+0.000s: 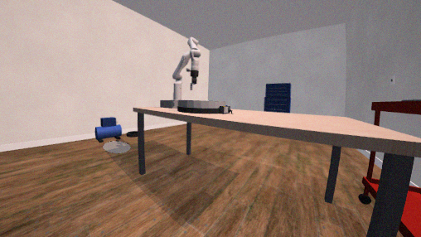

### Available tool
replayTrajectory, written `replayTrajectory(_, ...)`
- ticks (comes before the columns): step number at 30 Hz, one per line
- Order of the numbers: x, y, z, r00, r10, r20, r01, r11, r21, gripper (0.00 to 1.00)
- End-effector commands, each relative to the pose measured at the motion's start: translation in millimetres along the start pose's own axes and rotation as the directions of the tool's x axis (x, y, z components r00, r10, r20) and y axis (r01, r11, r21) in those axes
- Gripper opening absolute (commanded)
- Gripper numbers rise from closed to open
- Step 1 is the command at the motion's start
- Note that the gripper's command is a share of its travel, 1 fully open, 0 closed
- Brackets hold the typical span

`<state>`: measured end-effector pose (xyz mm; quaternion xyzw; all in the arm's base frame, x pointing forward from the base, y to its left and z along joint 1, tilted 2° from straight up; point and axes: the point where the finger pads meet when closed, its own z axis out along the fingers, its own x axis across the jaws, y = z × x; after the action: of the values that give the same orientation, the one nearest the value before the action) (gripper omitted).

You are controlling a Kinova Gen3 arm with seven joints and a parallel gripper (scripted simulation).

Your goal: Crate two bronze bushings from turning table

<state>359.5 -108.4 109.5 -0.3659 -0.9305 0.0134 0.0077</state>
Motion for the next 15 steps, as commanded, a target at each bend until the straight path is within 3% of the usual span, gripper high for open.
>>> replayTrajectory(1,-0.5,0.1,-0.5,1.0,0.001,0.001,-0.001,1.0,-0.001,0.27)
replayTrajectory(7,-3.5,-1.0,4.6,0.971,-0.239,0.001,0.239,0.971,-0.001,0.27)
replayTrajectory(15,-3.5,-1.0,4.6,0.971,-0.239,0.001,0.239,0.971,-0.001,0.27)
